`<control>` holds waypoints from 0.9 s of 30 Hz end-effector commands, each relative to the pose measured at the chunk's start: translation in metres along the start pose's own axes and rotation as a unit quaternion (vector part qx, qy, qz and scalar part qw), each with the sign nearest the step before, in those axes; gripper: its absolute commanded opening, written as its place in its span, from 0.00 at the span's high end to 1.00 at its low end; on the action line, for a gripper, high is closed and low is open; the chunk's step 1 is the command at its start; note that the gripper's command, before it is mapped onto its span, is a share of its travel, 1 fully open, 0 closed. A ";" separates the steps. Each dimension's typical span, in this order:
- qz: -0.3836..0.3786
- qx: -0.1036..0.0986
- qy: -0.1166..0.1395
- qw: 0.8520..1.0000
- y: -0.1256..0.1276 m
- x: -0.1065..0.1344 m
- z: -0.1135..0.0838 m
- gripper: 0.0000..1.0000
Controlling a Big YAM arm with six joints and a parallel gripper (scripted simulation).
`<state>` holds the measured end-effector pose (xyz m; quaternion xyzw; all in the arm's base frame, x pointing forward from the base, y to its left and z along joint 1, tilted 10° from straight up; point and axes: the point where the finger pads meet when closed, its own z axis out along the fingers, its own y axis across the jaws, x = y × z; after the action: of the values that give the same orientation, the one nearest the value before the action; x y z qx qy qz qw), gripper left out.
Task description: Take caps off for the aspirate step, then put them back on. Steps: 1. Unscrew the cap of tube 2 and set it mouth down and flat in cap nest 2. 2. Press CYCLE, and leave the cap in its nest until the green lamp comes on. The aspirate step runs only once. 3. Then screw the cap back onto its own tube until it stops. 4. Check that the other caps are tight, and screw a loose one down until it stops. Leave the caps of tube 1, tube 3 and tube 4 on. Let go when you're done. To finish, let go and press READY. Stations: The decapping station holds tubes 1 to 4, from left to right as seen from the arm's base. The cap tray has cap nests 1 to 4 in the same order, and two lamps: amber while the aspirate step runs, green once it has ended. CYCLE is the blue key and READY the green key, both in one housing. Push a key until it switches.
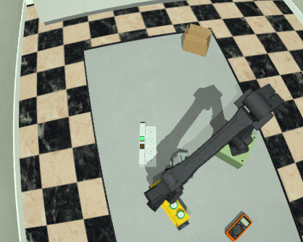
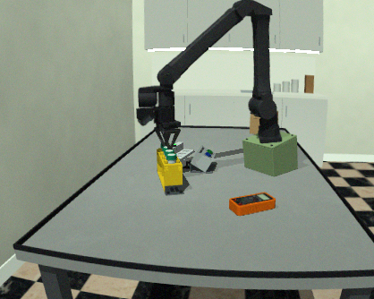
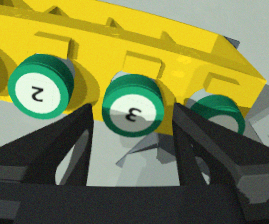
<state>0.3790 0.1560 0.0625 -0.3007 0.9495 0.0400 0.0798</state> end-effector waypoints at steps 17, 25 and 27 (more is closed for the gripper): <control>-0.001 0.000 0.001 1.000 0.002 -0.001 0.013 0.51; 0.000 0.000 0.003 1.000 0.002 -0.001 0.015 0.51; 0.000 0.000 0.003 1.000 0.002 -0.001 0.015 0.51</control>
<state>0.3815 0.1579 0.0547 -0.3017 0.9489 0.0401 0.0834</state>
